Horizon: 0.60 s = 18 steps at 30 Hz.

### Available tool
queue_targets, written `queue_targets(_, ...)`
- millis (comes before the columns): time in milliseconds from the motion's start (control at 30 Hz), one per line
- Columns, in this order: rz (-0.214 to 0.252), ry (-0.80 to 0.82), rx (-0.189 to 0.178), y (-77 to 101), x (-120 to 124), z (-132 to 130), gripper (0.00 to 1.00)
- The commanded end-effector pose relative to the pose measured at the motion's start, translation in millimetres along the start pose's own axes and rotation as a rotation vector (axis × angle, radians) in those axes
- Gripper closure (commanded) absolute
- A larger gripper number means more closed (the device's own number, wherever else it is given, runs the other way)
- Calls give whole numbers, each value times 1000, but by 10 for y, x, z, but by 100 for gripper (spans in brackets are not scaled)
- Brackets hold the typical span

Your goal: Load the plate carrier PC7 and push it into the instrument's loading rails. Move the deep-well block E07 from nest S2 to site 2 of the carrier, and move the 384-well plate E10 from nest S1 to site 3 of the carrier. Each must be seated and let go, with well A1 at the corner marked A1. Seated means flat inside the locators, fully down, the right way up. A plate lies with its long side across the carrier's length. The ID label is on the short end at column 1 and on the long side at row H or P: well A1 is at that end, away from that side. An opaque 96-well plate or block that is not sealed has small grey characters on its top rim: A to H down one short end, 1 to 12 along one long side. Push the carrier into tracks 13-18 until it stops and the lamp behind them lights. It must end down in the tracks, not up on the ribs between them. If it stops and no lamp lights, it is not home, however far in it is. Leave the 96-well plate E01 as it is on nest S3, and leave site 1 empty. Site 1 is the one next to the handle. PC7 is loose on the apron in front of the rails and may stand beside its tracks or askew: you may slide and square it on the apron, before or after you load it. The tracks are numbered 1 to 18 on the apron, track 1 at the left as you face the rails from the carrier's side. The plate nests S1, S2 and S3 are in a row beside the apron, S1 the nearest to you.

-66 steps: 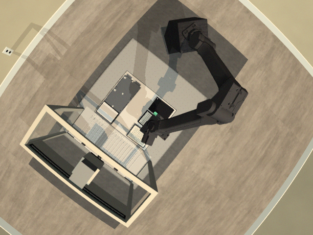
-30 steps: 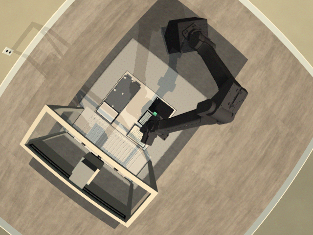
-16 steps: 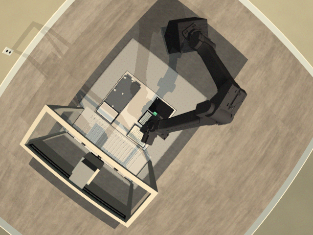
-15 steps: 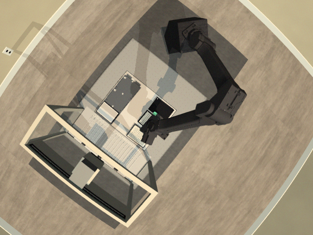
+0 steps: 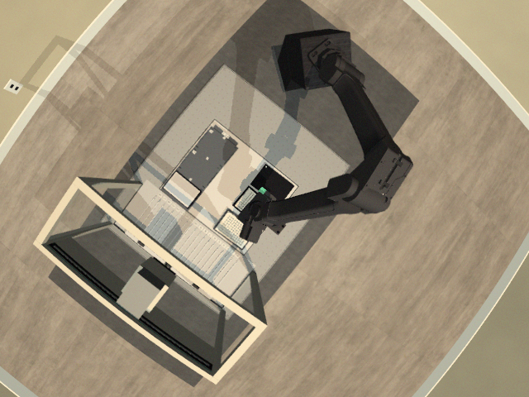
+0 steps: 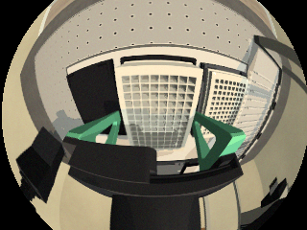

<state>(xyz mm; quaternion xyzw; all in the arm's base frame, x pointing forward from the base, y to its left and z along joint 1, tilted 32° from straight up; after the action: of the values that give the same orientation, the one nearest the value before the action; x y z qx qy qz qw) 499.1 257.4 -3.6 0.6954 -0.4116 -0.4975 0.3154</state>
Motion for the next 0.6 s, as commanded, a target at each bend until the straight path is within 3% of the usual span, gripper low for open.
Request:
queue_targets(0,-9,-8,31,-33,-52,-179,0)
queue_targets(567,-9,-6,27,-193,-71,-158,0)
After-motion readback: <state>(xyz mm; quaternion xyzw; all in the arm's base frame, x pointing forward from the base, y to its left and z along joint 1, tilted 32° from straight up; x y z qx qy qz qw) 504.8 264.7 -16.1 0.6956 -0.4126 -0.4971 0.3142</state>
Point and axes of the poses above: the point where the finger pads meet when closed, its own y axis back along the fingers, its own z axis across the jaws, x = y × z, the point moved 1 cm from there along y, back along the fingers, and after that the axes turned 1 degree about -y, right-handed, at the moved point
